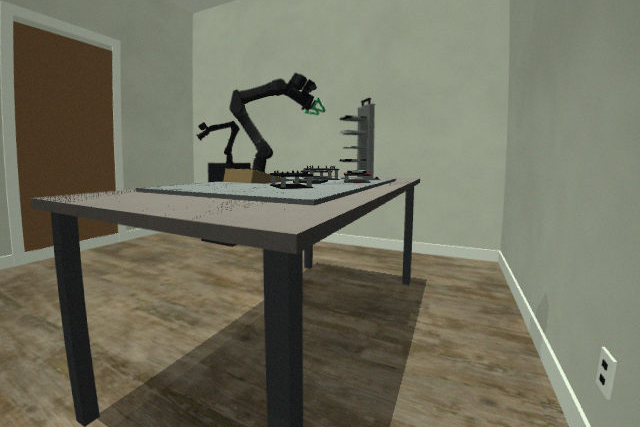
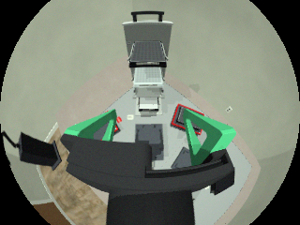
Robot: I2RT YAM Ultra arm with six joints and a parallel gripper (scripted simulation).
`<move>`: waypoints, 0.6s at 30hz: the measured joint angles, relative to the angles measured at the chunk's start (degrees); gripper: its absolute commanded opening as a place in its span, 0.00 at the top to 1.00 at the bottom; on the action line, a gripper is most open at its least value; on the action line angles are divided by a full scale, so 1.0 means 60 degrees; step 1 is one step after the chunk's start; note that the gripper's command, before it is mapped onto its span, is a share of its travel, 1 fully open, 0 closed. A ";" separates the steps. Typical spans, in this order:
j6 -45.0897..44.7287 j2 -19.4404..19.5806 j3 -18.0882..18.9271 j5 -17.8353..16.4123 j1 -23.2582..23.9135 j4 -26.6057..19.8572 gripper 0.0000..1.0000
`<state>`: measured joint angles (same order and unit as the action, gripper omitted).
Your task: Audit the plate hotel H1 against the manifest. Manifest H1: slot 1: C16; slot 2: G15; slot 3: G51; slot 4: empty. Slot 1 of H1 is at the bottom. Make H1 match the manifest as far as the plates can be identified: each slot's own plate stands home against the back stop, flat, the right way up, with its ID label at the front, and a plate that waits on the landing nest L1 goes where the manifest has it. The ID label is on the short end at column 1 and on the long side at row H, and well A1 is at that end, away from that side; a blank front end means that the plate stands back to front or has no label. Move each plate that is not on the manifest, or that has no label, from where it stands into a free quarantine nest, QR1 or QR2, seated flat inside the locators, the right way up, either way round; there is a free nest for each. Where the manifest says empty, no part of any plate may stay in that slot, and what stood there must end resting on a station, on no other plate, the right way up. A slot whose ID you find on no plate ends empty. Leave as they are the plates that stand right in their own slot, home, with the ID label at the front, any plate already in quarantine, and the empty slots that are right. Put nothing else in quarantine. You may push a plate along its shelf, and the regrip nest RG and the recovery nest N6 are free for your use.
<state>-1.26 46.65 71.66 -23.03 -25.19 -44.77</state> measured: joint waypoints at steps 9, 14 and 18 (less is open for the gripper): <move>-0.0168 0.0514 0.1308 -0.0397 0.0452 -0.0783 0.00; -0.0219 0.0514 0.1392 -0.0510 0.0474 -0.0994 0.00; -0.0229 0.0514 0.1392 -0.0546 0.0484 -0.1093 0.00</move>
<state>-2.63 49.74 80.01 -26.30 -22.28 -51.33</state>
